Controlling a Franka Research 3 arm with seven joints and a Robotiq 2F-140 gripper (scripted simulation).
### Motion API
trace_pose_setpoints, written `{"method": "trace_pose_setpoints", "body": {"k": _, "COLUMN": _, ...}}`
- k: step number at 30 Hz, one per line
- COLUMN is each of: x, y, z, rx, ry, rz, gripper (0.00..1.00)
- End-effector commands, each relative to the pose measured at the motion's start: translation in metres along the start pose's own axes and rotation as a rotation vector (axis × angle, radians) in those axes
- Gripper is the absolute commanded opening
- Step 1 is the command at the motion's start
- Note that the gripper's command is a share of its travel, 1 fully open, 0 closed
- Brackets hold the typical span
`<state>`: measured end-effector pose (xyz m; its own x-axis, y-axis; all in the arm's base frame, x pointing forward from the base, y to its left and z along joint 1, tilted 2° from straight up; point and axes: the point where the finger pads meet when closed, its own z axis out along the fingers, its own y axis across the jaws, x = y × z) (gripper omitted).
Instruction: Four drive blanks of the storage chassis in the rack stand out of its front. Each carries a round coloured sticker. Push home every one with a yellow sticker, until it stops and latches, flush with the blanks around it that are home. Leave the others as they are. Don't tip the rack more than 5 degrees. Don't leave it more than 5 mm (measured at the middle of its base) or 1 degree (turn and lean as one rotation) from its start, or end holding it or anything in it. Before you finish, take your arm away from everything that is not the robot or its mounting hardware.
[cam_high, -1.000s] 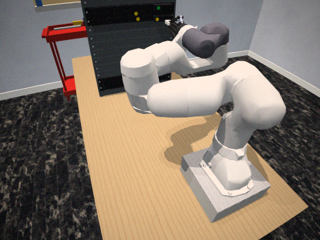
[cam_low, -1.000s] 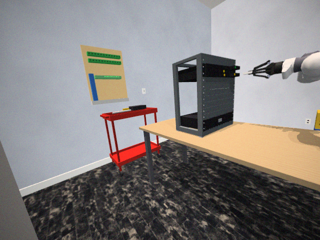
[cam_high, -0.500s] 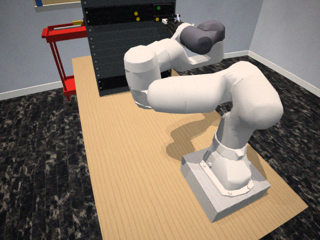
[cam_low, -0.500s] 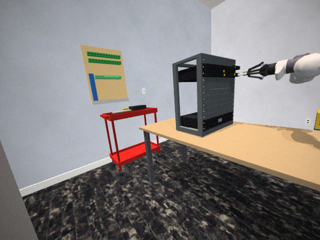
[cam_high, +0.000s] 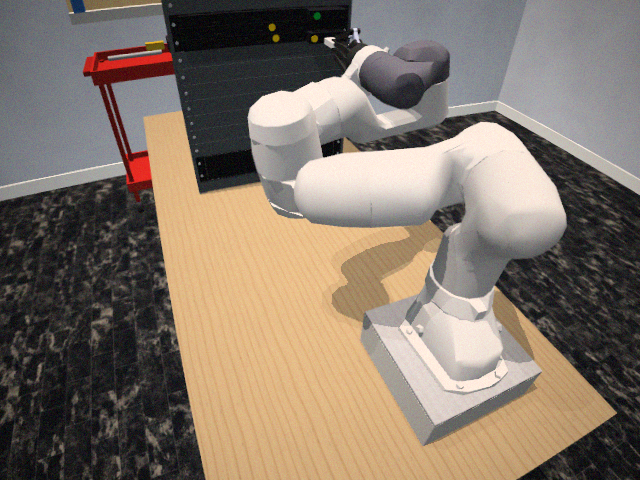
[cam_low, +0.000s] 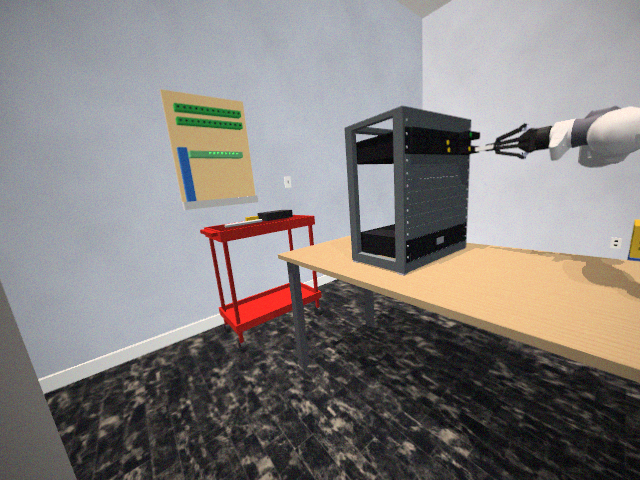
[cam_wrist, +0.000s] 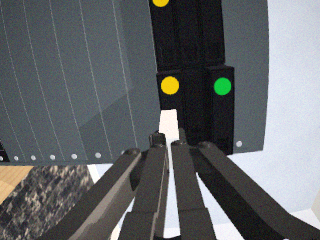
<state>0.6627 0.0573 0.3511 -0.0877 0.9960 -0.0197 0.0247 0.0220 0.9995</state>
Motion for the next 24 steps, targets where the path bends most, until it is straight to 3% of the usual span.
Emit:
{"method": "trace_pose_setpoints", "body": {"k": 1, "x": -0.0009, "y": 0.0023, "z": 0.0008, "rx": -0.005, "ry": -0.002, "rz": -0.005, "gripper": 0.00}}
{"method": "trace_pose_setpoints", "body": {"k": 24, "x": -0.0046, "y": 0.0062, "z": 0.0052, "rx": -0.005, "ry": -0.002, "rz": -0.005, "gripper": 0.00}}
